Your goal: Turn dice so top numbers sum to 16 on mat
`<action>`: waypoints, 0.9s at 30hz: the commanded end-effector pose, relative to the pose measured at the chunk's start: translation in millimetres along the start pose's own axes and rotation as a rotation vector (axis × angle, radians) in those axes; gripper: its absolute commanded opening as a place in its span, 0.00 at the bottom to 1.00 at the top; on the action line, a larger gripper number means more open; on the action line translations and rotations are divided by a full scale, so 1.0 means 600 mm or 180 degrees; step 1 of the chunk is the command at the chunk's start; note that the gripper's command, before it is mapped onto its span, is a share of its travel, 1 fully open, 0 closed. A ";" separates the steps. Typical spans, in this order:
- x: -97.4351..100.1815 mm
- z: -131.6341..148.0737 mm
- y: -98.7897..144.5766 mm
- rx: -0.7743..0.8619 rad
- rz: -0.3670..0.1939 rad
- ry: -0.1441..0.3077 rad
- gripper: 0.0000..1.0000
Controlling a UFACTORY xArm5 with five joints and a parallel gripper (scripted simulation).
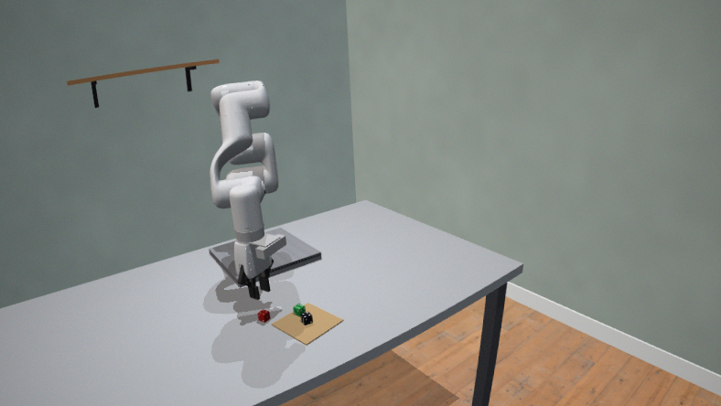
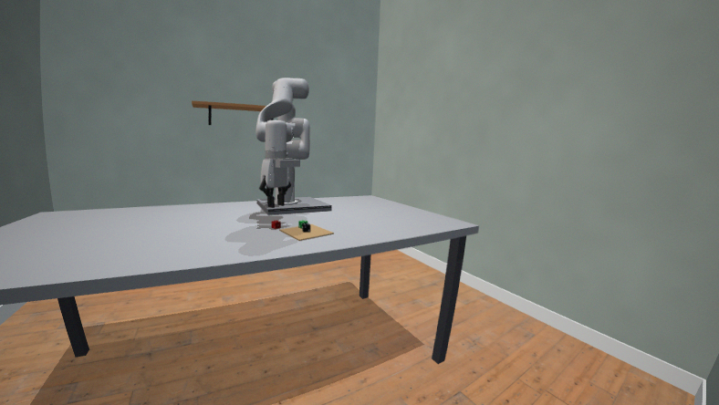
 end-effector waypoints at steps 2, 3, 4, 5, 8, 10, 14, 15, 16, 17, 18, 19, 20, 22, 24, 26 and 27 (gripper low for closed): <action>0.000 0.001 -0.001 0.0000 0.0008 0.0007 0.42; -0.001 0.001 -0.001 0.0001 0.0008 0.0007 0.42; -0.002 0.001 -0.001 0.0001 0.0008 0.0007 0.42; -0.003 0.001 -0.001 0.0001 0.0008 0.0007 0.42; -0.007 0.002 -0.001 0.0001 0.0008 0.0007 0.42; -0.011 0.002 -0.001 0.0001 0.0008 0.0007 0.42; -0.019 0.002 -0.001 0.0001 0.0008 0.0007 0.42; -0.022 0.002 -0.001 0.0001 0.0008 0.0007 0.42; -0.024 0.002 -0.001 0.0001 0.0008 0.0007 0.42; -0.027 0.003 -0.001 0.0001 0.0008 0.0007 0.42; -0.027 0.003 -0.001 0.0001 0.0008 0.0007 0.42; -0.027 0.003 -0.001 0.0001 0.0008 0.0007 0.42; -0.029 0.003 -0.001 0.0001 0.0008 0.0007 0.42; -0.035 0.003 0.000 0.0001 0.0008 0.0007 0.42; -0.040 0.003 0.000 0.0001 0.0008 0.0007 0.42; -0.045 0.004 0.000 0.0001 0.0008 0.0007 0.42; -0.048 0.004 0.000 0.0001 0.0008 0.0007 0.42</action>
Point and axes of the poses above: the point where the finger pads meet when closed, its own x axis back along the fingers, its own z axis across the jaws, y = z × x, the point moved 4 cm from there along x, back along the fingers, and after that the axes turned 4 degrees about -x, right-handed, at the moved point
